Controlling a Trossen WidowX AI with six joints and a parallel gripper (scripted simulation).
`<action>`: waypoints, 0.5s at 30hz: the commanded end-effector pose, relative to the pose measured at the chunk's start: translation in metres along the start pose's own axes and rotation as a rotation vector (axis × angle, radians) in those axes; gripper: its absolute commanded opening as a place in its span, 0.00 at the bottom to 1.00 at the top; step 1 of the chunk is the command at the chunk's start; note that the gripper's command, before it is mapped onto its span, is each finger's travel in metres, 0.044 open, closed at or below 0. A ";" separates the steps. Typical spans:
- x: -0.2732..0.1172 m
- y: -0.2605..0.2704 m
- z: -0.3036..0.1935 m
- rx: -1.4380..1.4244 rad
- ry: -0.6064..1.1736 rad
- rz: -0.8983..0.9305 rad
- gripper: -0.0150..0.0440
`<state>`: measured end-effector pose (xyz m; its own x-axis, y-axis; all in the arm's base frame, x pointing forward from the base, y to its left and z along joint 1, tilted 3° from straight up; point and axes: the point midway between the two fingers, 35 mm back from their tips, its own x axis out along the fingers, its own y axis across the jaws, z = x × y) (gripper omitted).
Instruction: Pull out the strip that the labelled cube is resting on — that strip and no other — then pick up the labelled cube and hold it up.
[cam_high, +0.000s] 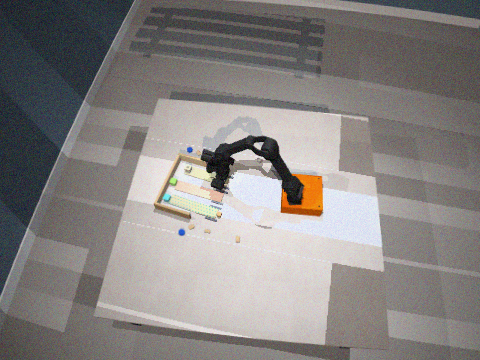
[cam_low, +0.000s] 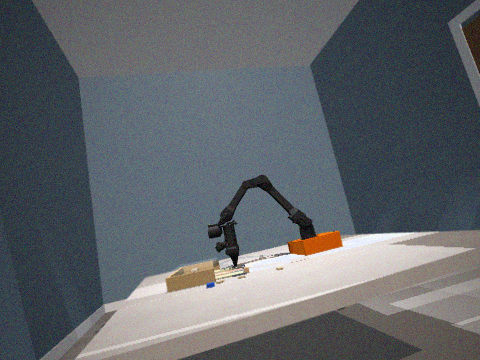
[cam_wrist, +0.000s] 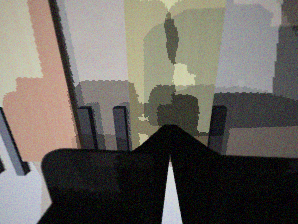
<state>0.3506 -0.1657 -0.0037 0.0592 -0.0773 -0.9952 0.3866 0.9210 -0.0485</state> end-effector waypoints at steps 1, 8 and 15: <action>0.003 0.000 -0.010 -0.004 0.012 0.002 0.25; 0.003 0.000 -0.021 -0.004 0.013 0.002 0.25; 0.004 -0.001 -0.032 -0.004 0.014 0.002 0.25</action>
<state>0.3301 -0.1581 -0.0060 0.0597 -0.0779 -0.9952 0.3868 0.9209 -0.0489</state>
